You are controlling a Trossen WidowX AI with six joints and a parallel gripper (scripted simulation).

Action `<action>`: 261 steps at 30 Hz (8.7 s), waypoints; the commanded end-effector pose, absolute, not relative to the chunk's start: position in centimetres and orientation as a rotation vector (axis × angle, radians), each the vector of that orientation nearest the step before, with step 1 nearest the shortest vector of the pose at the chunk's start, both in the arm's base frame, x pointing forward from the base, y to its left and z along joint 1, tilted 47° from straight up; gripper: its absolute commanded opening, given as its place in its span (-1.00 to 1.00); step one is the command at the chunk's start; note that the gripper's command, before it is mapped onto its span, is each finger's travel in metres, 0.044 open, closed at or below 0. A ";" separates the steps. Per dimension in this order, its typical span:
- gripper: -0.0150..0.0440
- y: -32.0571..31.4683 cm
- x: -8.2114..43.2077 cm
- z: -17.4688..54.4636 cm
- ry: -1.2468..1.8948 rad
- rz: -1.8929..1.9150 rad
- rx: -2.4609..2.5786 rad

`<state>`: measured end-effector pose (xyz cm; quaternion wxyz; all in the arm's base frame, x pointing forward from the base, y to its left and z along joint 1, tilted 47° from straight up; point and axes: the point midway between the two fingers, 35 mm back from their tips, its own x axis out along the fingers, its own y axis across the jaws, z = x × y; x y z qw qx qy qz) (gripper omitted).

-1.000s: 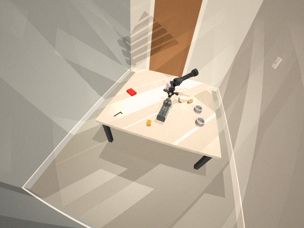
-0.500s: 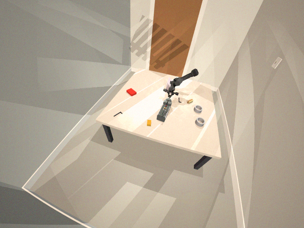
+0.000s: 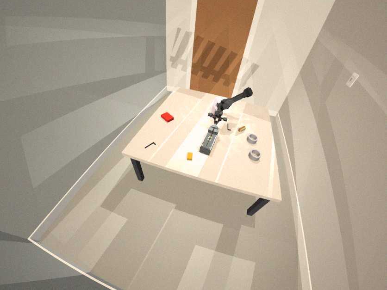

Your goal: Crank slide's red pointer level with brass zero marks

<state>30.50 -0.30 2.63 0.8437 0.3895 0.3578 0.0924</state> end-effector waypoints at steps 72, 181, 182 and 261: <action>1.00 -6.1 30.4 7.6 0.765 0.187 0.821; 1.00 -4.8 30.3 6.9 0.758 0.187 0.821; 1.00 -4.8 30.3 6.9 0.758 0.187 0.821; -0.49 -0.9 30.4 1.6 0.757 0.188 0.822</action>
